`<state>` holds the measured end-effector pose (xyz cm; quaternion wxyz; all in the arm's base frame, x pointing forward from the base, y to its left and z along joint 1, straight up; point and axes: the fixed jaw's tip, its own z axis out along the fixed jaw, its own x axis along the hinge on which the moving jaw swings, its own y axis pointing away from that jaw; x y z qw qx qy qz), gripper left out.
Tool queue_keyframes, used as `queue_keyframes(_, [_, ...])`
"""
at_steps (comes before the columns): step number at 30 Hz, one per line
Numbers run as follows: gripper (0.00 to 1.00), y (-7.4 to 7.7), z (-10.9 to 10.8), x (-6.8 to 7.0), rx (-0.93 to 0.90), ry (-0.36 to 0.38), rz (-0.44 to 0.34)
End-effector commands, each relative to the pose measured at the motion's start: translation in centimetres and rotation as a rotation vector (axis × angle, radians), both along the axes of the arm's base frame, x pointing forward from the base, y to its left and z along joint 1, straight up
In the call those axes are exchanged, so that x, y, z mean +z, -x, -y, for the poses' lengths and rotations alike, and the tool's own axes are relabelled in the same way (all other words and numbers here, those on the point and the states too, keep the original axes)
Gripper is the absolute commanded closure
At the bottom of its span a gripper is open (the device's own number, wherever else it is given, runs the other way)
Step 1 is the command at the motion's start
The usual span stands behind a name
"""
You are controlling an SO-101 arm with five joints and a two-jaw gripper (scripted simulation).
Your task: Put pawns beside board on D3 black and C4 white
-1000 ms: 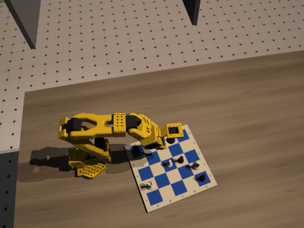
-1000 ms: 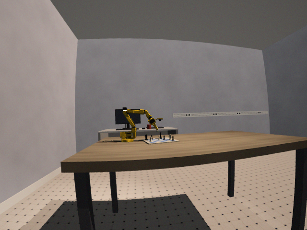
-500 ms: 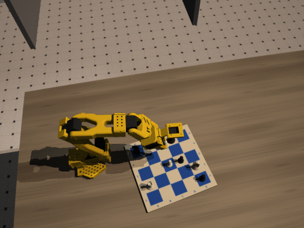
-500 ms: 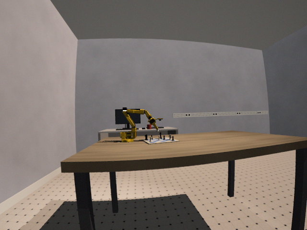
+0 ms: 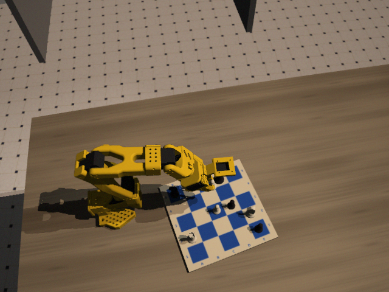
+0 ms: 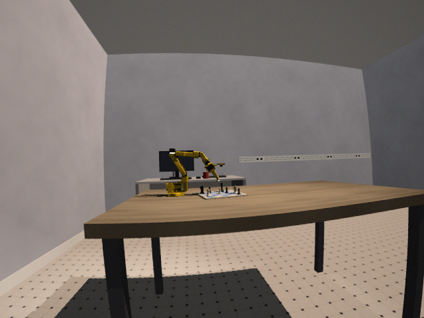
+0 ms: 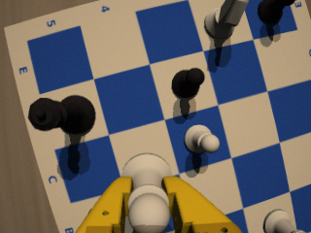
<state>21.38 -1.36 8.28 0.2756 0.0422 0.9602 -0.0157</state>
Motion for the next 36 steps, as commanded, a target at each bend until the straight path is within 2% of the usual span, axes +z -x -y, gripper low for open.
queue_keyframes(1, [1.0, 0.1, 0.1, -0.5, -0.001, -0.001, -0.013])
queue_keyframes(8, [1.0, 0.1, 0.1, -1.0, -0.001, -0.001, -0.013])
queue_keyframes(36, [1.0, 0.0, 0.1, -4.9, -0.001, -0.001, -0.014])
